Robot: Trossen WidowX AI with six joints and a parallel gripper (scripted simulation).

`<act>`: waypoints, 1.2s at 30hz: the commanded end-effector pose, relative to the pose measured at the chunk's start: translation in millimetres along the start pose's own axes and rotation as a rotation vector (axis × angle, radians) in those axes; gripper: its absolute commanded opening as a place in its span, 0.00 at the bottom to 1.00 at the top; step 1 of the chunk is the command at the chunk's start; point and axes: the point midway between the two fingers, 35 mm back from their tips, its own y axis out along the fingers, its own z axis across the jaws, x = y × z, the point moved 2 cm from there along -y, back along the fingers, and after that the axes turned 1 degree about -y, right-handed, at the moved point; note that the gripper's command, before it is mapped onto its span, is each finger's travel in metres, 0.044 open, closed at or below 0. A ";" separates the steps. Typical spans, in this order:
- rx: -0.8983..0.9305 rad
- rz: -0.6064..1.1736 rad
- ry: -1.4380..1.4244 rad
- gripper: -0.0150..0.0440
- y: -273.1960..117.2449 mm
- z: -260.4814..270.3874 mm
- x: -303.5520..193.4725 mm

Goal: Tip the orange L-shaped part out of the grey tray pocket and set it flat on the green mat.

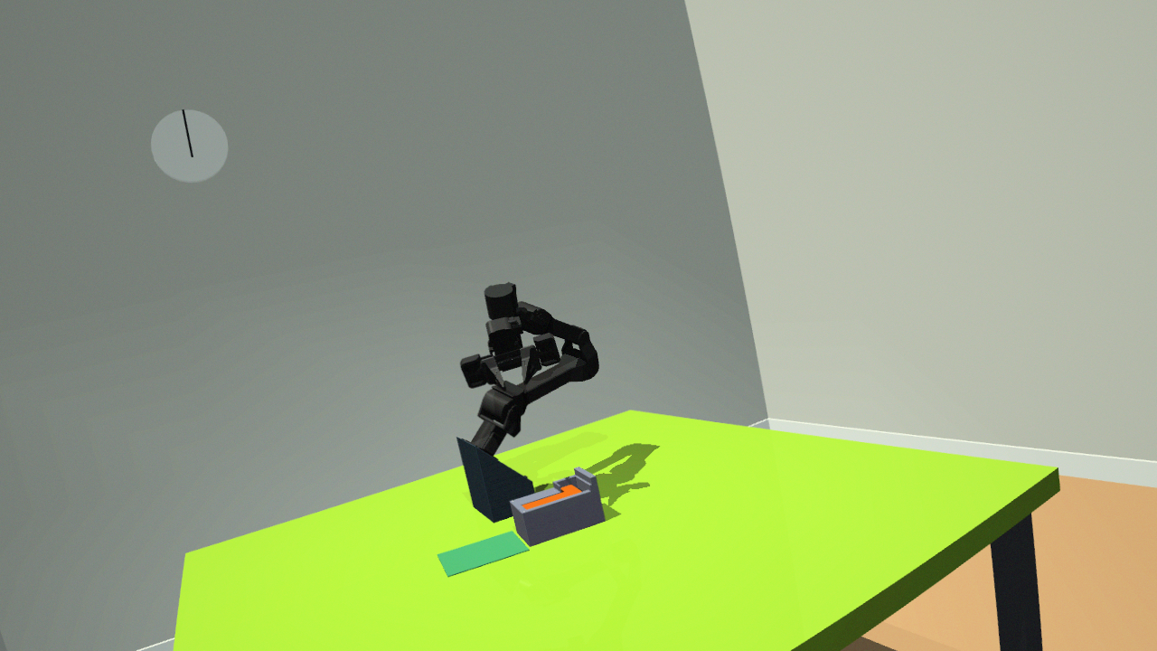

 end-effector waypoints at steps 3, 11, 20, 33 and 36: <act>0.047 0.351 -0.106 0.56 30.8 29.1 -16.0; 0.105 0.862 -0.273 0.56 71.4 69.4 -61.4; 0.121 1.069 -0.333 0.56 84.5 85.1 -86.1; 0.125 1.069 -0.332 0.56 118.2 81.3 -149.3; 0.124 1.069 -0.332 0.56 119.5 81.1 -151.4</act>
